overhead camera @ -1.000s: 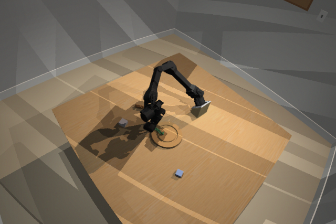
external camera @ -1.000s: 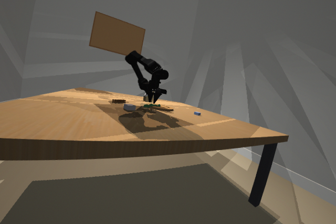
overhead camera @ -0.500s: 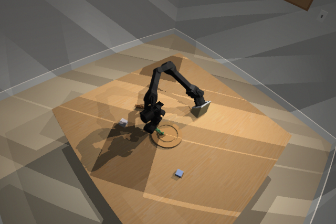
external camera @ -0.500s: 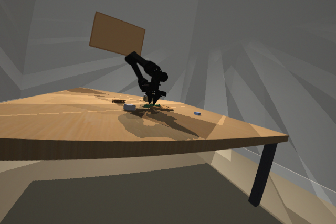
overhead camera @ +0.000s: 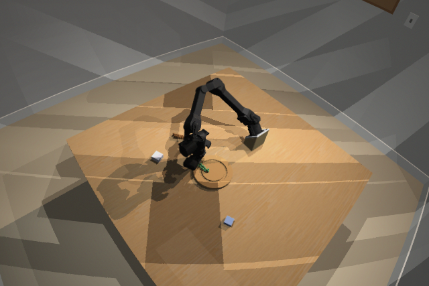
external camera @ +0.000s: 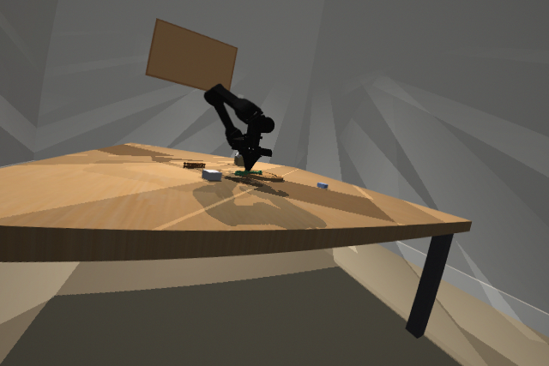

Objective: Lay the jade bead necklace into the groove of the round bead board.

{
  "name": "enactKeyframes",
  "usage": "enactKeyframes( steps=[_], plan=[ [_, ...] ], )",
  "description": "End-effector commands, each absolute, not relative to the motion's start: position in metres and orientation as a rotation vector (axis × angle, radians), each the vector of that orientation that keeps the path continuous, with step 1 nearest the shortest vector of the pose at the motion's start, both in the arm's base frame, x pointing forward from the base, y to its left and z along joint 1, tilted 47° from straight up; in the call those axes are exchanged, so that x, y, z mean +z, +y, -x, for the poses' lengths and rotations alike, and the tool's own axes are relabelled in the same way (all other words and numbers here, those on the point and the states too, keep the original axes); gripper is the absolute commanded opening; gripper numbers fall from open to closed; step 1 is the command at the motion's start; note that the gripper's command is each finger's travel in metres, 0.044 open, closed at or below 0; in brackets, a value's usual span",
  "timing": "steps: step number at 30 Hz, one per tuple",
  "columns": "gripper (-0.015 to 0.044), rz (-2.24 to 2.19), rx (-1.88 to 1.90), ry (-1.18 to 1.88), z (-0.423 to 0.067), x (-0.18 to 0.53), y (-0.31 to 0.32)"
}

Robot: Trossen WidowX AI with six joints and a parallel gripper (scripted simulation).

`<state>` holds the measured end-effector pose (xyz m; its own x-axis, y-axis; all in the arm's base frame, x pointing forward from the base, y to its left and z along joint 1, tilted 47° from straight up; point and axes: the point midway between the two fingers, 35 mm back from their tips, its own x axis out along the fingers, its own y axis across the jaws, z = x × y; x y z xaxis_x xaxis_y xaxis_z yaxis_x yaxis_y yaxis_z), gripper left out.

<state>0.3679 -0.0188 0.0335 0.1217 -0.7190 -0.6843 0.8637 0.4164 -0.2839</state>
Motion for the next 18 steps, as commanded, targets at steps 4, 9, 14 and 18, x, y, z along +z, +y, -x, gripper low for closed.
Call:
enactKeyframes(
  steps=[4,9,14,18],
  plan=[
    [0.0000,-0.203,-1.170,0.864,-0.368,0.033,-0.020],
    [0.0000,-0.203,-1.170,0.864,-0.368,0.034,-0.020],
    [0.0000,-0.197,-1.170,0.866,-0.366,0.043,-0.009],
    [0.0000,-0.191,-1.170,0.867,-0.364,0.050,-0.002]
  ],
)
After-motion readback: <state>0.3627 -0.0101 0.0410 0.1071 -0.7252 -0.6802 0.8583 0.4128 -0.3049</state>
